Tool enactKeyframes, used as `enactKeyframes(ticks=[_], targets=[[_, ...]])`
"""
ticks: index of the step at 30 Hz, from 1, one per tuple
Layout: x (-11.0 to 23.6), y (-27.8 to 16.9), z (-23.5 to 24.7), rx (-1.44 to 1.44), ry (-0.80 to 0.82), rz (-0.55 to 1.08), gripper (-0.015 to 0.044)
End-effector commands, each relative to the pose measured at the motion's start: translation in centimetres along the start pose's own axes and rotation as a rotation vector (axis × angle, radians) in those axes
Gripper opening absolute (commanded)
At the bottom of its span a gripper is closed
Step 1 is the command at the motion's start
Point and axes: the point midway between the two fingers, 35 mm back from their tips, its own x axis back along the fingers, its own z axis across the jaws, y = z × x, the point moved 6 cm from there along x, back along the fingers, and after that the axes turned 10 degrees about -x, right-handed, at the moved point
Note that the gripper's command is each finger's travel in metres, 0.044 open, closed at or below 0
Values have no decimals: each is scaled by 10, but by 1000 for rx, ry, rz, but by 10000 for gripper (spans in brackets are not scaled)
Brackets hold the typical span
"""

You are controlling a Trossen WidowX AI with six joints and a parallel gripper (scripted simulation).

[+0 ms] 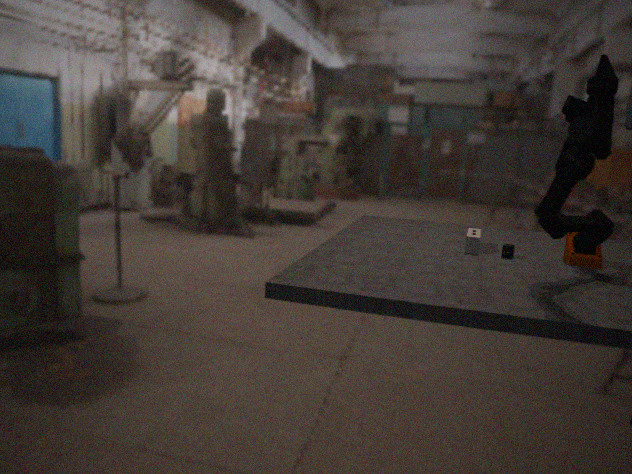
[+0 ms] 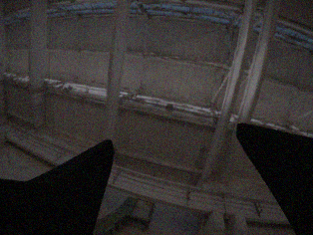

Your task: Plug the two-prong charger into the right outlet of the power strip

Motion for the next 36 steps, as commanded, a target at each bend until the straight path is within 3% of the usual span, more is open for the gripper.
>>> enactKeyframes(ticks=[1, 19, 36], targets=[[-11, -23, 8, -55, 43, 1, 440], [-51, -91, 58, -289, 231, -53, 440], [-92, -115, 125, -467, 453, -160, 440]])
